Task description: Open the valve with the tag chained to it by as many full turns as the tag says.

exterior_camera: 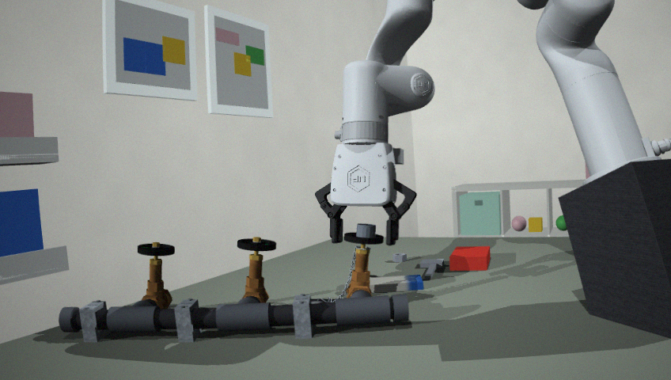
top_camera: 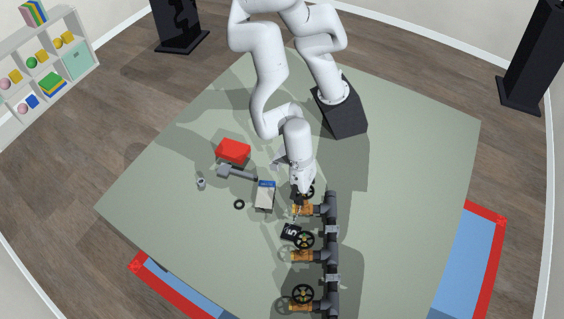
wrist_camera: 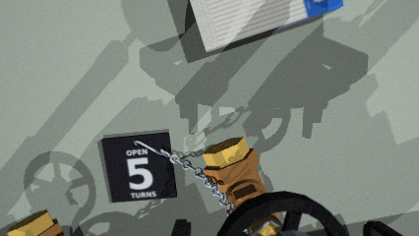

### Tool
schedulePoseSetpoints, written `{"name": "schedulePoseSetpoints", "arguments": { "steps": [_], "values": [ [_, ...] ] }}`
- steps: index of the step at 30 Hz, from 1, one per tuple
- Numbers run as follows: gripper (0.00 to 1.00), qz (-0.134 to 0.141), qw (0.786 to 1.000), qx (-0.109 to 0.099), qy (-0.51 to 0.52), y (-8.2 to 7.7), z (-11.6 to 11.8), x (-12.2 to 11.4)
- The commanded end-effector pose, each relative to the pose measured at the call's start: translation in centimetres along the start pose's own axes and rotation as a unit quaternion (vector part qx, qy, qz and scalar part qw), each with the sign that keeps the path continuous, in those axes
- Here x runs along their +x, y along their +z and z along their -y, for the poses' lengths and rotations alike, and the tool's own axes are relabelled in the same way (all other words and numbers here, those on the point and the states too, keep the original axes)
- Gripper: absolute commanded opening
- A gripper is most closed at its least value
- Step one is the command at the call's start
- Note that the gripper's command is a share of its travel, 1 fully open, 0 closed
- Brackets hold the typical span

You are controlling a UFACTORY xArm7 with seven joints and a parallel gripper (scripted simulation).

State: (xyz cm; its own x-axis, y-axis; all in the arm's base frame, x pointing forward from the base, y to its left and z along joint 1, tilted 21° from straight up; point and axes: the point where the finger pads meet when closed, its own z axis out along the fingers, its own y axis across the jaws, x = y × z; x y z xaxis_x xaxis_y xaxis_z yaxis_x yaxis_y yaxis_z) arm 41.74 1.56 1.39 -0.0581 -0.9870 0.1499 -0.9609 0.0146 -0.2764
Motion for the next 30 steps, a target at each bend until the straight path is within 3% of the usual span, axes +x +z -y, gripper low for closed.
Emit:
{"name": "schedulePoseSetpoints", "arguments": {
  "steps": [1,10,11,30],
  "values": [
    [1.00,-0.033,0.999,0.043,0.009,-0.04,0.06,-0.10],
    [1.00,-0.033,0.999,0.043,0.009,-0.04,0.06,-0.10],
    [0.00,-0.033,0.999,0.043,0.009,-0.04,0.06,-0.10],
    [0.00,-0.033,0.999,0.043,0.009,-0.04,0.06,-0.10]
  ]
}}
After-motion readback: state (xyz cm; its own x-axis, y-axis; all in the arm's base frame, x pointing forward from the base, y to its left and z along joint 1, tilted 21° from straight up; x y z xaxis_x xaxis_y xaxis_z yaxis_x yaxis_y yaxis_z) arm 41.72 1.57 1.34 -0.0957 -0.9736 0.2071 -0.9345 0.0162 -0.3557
